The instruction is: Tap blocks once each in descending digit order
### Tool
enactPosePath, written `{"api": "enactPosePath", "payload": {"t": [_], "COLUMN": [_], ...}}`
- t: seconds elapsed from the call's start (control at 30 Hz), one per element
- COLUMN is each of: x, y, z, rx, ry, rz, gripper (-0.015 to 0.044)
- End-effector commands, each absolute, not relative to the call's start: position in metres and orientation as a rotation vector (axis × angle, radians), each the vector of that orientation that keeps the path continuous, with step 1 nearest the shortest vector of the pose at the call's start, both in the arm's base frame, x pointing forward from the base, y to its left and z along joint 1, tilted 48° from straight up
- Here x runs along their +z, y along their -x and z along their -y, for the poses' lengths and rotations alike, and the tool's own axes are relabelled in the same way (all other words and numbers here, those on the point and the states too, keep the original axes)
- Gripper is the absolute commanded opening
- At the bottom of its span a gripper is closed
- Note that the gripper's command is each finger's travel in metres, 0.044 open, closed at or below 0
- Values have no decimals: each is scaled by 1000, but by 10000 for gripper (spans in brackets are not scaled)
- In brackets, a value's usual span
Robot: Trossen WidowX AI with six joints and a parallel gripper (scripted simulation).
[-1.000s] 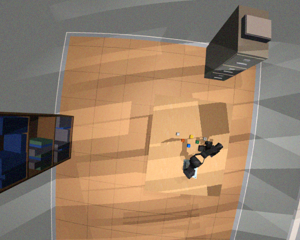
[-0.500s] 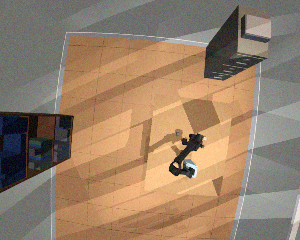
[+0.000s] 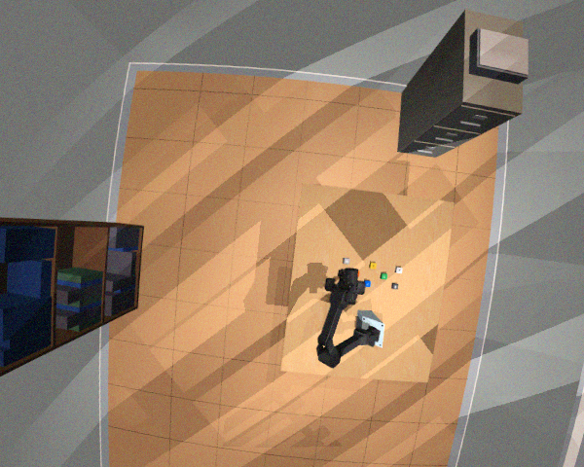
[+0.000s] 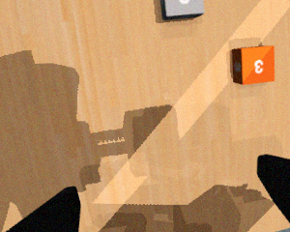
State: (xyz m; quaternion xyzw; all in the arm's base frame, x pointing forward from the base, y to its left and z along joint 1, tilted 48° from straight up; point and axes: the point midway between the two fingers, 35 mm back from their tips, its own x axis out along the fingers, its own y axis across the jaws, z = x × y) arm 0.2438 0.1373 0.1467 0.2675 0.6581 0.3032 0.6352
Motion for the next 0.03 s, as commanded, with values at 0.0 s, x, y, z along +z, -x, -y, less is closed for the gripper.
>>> {"api": "enactPosePath", "payload": {"t": [0.0], "x": [151], "y": [-238], "z": [-140], "rx": [694], "ry": [-621], "rz": [-1513], "gripper": [400]}}
